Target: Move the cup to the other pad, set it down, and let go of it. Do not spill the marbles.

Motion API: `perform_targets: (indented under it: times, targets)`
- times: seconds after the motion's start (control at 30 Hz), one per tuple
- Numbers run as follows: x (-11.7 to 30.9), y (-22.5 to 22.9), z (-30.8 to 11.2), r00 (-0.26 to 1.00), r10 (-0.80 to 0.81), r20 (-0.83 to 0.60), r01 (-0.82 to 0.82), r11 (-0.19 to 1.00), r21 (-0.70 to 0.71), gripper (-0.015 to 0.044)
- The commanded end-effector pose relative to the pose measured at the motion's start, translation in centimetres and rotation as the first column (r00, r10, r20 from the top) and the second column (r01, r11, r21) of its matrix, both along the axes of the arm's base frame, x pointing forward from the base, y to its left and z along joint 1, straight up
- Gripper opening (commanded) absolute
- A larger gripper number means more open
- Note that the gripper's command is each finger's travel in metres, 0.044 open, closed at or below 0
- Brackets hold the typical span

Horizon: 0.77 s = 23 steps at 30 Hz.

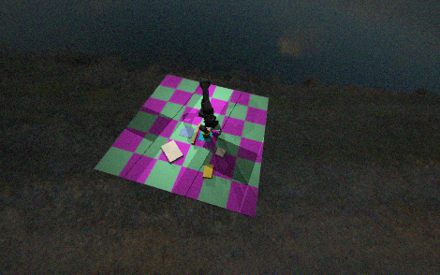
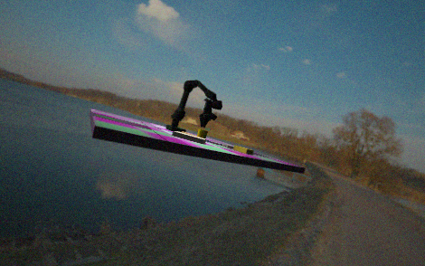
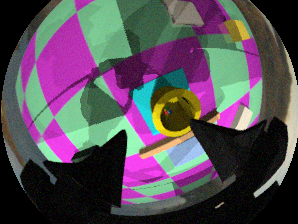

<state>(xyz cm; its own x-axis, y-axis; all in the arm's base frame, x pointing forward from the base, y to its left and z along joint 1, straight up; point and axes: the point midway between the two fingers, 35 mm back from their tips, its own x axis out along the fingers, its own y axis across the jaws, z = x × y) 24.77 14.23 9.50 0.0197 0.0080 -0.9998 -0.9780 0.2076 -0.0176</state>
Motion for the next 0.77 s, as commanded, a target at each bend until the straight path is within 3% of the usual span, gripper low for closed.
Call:
perform_targets:
  times: [0.0,0.53,0.73]
  targets:
    - [0.1,0.1,0.8,1.0,0.0,0.003,0.0,1.0,0.001,0.044]
    - [-0.2,0.0,6.2,1.0,-0.004,0.009,0.004,1.0,0.002,0.044]
    - [-0.2,0.0,5.9,1.0,0.0,0.005,0.0,1.0,0.002,0.044]
